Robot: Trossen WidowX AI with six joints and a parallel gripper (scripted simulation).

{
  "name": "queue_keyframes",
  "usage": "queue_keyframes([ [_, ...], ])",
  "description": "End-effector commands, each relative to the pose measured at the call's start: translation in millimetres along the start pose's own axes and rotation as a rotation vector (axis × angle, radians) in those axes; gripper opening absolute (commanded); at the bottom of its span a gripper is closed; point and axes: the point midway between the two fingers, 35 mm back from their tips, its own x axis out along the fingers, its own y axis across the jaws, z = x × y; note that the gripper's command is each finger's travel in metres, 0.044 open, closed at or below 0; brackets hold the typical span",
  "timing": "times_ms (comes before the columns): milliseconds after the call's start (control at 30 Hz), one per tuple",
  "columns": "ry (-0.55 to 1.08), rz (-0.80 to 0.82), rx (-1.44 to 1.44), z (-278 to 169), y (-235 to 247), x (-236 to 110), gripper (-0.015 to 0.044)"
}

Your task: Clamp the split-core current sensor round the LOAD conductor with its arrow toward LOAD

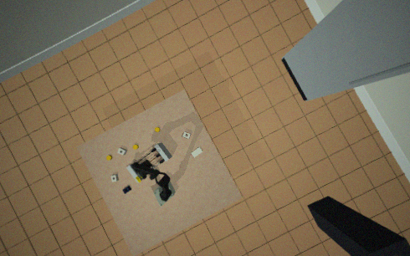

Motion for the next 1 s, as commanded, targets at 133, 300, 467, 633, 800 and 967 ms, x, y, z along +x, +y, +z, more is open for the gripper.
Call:
queue_keyframes([
  [133, -0.001, 0.0, -0.001, 0, 0, -1, 0.0],
  [300, 0.0, -0.004, 0.0, 0, 0, 0, 0.0],
  [467, -0.001, -0.078, -0.005, 0, 1, -4, 0.0],
  [633, 0.001, -0.194, -0.01, 0, 2, -11, 0.0],
  [800, 0.002, -0.227, -0.012, 0, 3, -13, 0.0],
  [967, 0.002, -0.227, -0.012, 0, 3, -13, 0.0],
])
